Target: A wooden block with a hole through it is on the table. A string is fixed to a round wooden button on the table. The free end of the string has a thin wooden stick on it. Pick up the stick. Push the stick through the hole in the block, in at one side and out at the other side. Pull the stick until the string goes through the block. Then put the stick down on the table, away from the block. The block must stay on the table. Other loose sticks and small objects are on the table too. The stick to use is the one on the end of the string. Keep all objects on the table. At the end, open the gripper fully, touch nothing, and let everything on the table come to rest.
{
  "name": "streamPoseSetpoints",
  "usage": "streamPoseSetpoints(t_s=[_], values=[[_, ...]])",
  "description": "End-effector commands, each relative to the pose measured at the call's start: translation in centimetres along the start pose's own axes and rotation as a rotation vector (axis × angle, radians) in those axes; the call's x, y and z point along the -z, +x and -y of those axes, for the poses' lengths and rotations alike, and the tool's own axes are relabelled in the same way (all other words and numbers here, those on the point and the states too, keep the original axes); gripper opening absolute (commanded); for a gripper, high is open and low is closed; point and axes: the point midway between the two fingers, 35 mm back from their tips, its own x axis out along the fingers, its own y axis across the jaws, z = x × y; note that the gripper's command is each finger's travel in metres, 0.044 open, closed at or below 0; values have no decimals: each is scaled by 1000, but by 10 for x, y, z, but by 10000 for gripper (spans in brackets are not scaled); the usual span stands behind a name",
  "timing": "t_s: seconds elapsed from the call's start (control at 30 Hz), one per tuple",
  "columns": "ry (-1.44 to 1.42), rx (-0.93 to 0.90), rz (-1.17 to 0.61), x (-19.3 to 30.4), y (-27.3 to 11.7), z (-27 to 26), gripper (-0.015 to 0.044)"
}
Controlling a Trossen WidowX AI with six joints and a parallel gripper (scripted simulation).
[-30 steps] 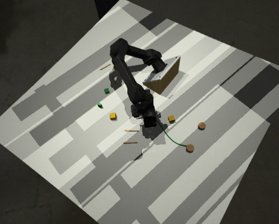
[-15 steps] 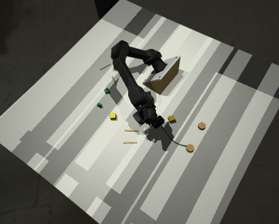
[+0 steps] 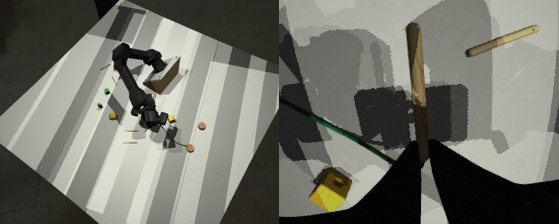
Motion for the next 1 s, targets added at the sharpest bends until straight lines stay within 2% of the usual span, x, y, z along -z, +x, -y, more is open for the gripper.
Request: streamPoseSetpoints(t_s=[0.0,0.97], values=[[-130,-1,-7,-2,2,-4,0],[-1155,-1,-4,-20,3,-21,0]])
